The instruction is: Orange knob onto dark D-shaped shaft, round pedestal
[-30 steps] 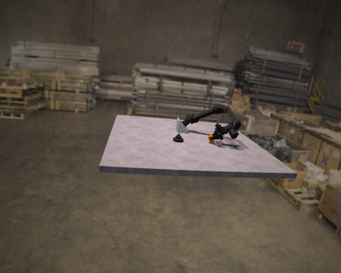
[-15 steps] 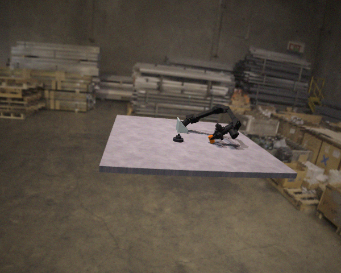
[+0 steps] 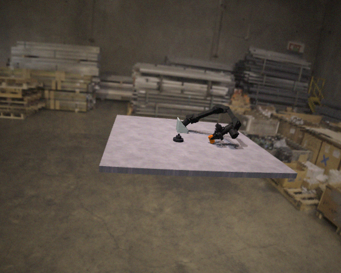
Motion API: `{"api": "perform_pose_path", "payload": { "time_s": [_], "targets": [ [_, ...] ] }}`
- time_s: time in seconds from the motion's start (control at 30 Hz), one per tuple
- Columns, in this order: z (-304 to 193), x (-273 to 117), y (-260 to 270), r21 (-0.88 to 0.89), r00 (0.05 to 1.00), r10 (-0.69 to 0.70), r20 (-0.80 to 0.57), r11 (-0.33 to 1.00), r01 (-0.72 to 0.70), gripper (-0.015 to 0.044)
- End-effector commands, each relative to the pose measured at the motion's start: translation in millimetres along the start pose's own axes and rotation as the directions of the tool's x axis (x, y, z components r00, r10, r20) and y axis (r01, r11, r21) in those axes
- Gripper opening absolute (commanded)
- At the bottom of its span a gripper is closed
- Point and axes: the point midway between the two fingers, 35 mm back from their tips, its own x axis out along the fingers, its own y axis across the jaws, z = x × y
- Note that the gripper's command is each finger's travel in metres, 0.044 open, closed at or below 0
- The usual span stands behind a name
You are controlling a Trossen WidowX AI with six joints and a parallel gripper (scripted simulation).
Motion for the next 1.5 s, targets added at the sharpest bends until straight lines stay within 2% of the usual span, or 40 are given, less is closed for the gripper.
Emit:
{"api": "perform_pose_path", "payload": {
  "time_s": [0.0, 1.13, 1.23, 1.47],
  "targets": [
    [0.5, -0.5, 0.3, 0.004, 1.000, 0.002, 0.003, 1.000, -0.002, 0.0181],
    [-2.1, -4.4, -0.1, 0.004, 1.000, 0.014, -0.005, 1.000, -0.014, 0.0181],
    [-1.3, -1.9, -0.3, 0.000, 1.000, 0.006, -0.003, 1.000, -0.006, 0.0260],
    [-1.3, -1.9, -0.3, 0.000, 1.000, 0.006, -0.003, 1.000, -0.006, 0.0260]
  ]
}}
